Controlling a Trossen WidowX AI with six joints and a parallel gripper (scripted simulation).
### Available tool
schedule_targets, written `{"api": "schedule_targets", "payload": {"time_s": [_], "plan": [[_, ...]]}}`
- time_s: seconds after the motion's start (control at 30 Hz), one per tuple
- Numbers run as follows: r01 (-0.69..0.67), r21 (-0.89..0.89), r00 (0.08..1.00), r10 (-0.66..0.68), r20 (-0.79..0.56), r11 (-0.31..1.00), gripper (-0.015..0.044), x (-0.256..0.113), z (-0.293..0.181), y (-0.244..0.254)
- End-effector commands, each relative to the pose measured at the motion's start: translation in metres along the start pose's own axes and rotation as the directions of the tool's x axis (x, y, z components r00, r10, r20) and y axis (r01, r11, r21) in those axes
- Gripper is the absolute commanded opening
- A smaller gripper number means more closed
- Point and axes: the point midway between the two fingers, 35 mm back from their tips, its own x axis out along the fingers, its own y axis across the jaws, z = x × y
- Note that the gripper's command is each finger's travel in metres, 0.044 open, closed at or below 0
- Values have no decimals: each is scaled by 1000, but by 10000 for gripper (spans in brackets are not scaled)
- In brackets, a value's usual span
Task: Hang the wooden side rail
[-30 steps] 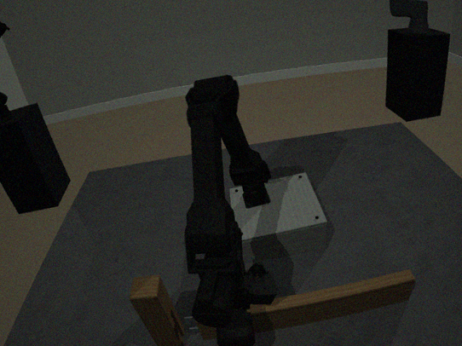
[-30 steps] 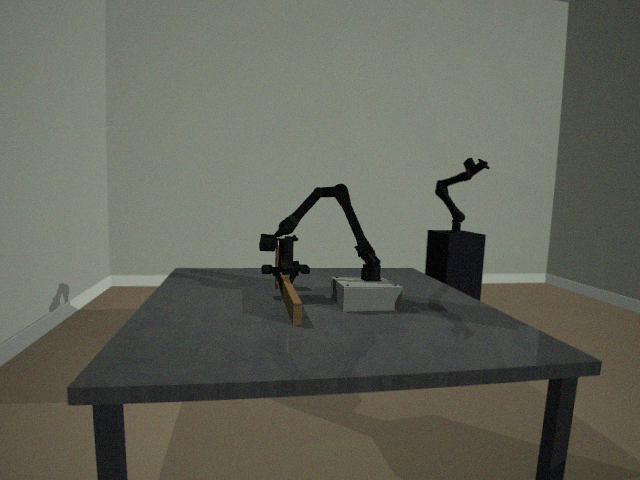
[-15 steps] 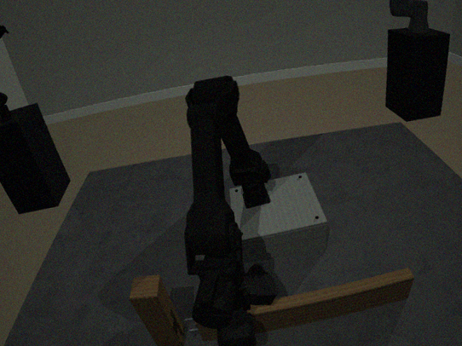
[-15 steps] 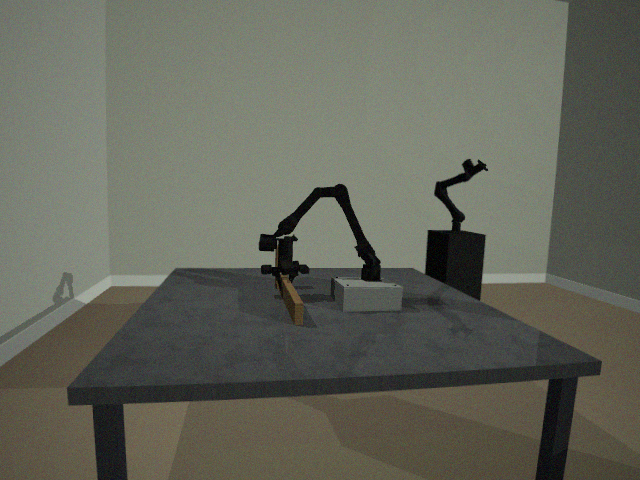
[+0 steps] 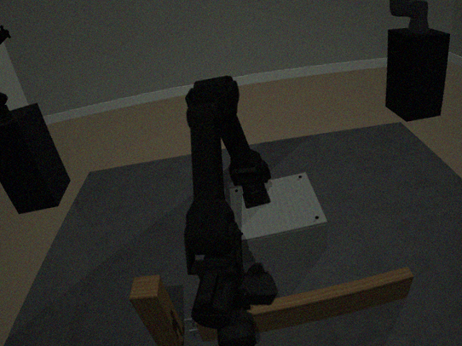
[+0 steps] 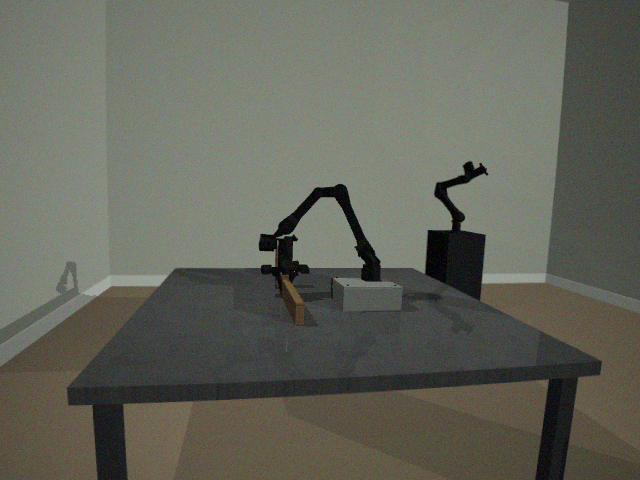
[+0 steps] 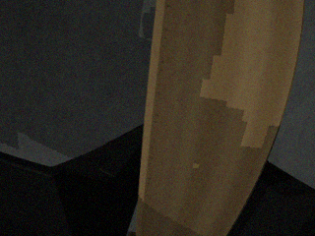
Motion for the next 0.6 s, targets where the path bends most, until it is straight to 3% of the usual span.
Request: {"api": "schedule_targets", "payload": {"time_s": [0.0,0.57], "plan": [[0,-15,1000,0,2,1000,0,-2,0,0],[0,-15,1000,0,2,1000,0,-5,0,0]]}}
